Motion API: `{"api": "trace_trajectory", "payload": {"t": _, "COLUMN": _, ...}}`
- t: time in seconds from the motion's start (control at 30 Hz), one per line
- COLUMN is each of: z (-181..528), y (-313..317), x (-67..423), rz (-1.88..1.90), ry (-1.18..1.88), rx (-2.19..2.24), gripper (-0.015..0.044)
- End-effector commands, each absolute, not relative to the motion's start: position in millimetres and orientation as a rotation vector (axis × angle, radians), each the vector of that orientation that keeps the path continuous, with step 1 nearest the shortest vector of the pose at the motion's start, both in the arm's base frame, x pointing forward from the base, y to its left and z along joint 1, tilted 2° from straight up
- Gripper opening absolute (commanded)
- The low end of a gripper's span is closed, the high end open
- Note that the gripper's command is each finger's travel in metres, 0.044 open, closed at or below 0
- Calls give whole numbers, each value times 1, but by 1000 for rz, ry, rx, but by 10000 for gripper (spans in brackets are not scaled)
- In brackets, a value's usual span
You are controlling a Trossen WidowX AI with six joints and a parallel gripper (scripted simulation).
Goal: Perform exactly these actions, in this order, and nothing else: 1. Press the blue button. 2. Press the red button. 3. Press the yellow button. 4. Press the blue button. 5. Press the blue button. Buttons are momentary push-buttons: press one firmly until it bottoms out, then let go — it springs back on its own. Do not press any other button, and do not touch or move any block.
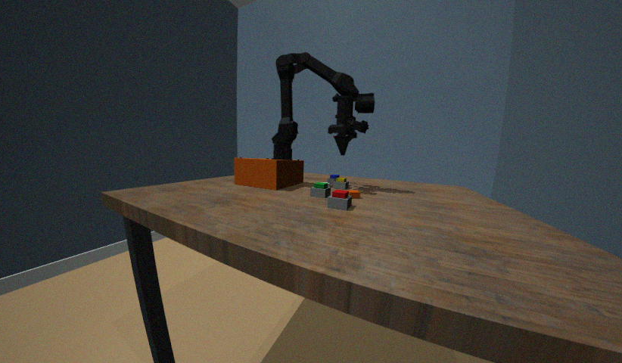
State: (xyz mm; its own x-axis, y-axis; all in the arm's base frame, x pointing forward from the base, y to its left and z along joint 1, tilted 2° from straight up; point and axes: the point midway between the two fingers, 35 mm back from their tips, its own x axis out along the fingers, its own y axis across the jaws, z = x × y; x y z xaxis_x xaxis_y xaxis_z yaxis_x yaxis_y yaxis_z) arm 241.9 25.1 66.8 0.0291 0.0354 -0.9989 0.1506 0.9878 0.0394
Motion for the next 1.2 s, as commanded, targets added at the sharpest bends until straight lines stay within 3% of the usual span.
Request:
{"api": "trace_trajectory", "payload": {"t": 0.0, "z": 69, "y": 57, "x": 229, "rz": -78, "ry": 1548, "rx": 141, "gripper": 20}}
{"api": "trace_trajectory", "payload": {"t": 0.2, "z": 70, "y": 102, "x": 203, "rz": -74, "ry": 1551, "rx": 145, "gripper": 20}}
{"api": "trace_trajectory", "payload": {"t": 0.47, "z": 11, "y": 105, "x": 204, "rz": -74, "ry": 1551, "rx": 145, "gripper": 20}}
{"api": "trace_trajectory", "payload": {"t": 1.17, "z": -19, "y": 106, "x": 205, "rz": -74, "ry": 1551, "rx": 145, "gripper": 20}}
